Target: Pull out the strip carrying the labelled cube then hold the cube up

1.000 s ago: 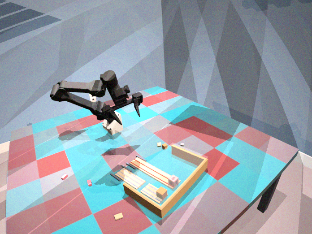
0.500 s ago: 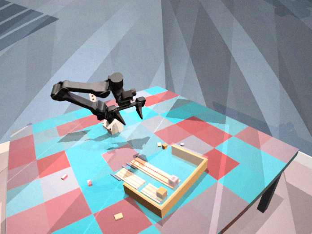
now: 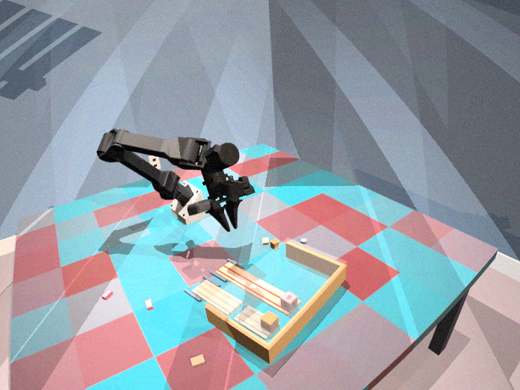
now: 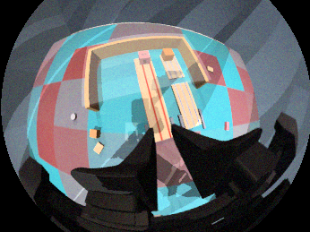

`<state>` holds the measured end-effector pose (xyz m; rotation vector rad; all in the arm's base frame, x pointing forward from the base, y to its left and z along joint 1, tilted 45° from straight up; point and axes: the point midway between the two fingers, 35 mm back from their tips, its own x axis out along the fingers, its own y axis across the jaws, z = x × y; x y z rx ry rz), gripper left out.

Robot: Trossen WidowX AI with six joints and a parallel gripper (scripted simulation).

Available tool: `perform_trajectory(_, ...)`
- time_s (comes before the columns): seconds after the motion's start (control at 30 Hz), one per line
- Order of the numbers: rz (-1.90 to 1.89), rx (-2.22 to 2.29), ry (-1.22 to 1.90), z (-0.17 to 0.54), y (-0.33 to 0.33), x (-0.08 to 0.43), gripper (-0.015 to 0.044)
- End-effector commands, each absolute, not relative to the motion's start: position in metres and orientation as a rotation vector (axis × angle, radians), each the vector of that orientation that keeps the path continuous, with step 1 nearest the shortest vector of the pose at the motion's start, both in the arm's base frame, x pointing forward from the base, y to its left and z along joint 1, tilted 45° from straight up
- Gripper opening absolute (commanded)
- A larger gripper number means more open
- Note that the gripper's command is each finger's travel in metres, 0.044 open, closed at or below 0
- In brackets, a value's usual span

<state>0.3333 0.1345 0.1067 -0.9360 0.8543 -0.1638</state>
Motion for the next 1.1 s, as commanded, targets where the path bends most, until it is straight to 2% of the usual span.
perform_trajectory(0.0,-0.206,-0.945,1.056,0.096,0.115,0.35,0.0006)
perform_trajectory(0.23,-0.274,-0.931,1.364,0.085,0.082,0.357,0.0)
perform_trajectory(1.07,-0.274,-0.93,1.368,0.062,0.061,0.367,0.0)
